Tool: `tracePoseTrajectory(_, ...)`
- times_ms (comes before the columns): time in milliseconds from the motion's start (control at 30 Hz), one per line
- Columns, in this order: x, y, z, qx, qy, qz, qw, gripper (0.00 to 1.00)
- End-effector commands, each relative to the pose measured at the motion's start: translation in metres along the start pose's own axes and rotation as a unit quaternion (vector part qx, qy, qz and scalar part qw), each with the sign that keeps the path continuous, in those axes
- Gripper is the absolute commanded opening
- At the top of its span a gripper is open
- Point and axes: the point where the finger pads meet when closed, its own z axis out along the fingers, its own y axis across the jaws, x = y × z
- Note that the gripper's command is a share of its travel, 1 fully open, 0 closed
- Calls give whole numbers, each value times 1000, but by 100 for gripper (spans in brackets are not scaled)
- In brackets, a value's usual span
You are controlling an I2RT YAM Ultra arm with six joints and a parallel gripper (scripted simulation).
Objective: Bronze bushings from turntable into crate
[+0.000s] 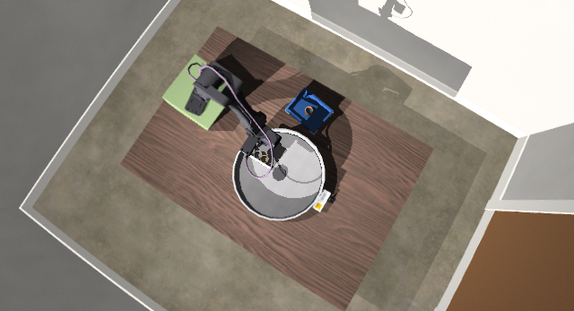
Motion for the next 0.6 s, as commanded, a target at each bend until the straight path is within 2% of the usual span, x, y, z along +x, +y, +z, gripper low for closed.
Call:
tracePoseTrajectory(0,-1,14,-5,-12,-6,2,1000,15)
tracePoseTrajectory(100,0,11,-2,-3,-5,1,1000,15)
tracePoseTrajectory(233,0,19,-8,-18,-6,1,1000,15)
tracePoseTrajectory(567,0,19,-8,-19,-6,0,1000,15)
